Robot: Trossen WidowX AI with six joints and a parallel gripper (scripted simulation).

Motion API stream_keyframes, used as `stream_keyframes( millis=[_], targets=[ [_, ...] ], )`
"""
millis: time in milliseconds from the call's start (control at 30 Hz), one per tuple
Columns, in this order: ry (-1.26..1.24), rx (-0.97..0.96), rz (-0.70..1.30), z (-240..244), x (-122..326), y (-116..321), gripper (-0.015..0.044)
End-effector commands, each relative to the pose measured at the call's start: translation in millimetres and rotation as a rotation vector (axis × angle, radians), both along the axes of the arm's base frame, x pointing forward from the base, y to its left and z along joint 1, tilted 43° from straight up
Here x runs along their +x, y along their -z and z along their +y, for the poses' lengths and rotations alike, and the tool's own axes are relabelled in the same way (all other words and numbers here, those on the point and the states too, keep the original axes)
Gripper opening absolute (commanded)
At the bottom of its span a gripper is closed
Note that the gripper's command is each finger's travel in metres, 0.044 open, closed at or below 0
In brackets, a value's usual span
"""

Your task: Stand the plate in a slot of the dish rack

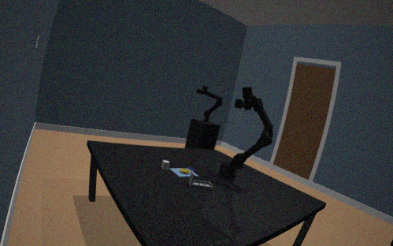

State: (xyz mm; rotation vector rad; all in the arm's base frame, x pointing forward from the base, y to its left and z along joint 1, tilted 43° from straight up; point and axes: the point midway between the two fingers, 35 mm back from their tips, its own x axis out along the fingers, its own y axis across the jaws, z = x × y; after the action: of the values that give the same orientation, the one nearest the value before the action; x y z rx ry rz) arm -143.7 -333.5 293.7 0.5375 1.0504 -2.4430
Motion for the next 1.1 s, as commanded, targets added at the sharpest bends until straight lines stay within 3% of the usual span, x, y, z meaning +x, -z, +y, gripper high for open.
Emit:
stream_keyframes(
  millis=[0, 567, 1067],
  targets=[
    [-0.004, 0.003, -0.002, -1, 1, 1, 0.0400],
    [-0.387, 0.345, -0.190, -41, 84, 71, 0.0400],
    [-0.739, 0.660, -0.381, -44, 173, 132, 0.0400]
  ],
)
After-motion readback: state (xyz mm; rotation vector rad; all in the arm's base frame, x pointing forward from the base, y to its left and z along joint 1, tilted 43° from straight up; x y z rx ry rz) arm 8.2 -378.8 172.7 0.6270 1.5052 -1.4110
